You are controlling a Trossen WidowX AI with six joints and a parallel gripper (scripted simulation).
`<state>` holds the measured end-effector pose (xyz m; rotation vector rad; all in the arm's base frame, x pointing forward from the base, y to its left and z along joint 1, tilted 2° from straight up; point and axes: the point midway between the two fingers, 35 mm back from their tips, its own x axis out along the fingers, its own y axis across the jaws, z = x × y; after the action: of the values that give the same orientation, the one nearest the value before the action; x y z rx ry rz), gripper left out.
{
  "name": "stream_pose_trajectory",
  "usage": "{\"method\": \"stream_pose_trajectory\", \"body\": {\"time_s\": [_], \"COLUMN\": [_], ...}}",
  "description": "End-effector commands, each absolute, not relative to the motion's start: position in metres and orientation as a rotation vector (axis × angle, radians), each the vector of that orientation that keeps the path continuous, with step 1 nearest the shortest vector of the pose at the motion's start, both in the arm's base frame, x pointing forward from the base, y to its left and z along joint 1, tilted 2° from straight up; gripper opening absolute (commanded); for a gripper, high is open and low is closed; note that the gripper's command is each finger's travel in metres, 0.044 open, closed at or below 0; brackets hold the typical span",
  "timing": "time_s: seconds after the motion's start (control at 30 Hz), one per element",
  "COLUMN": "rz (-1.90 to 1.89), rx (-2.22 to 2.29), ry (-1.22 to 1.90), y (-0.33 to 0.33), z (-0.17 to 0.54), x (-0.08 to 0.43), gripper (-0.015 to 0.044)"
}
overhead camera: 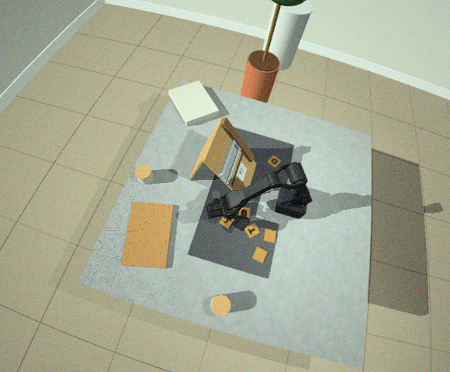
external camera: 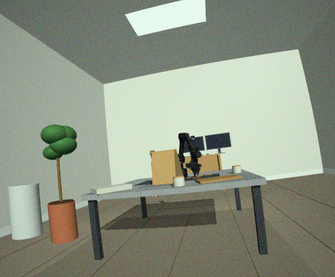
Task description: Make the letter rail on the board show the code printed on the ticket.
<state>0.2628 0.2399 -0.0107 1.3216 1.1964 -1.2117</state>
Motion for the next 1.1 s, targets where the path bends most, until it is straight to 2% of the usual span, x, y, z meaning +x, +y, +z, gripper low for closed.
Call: {"method": "stream_pose_trajectory", "body": {"time_s": [0.0,1.07], "rz": [-1.217,-1.217], "rx": [1.321,1.321], "ry": [1.189,1.189], "y": [0.239,0.239], "z": [-0.013,-0.023], "x": [0.263,0.264], "gripper": [0.0340,0.0340]}}
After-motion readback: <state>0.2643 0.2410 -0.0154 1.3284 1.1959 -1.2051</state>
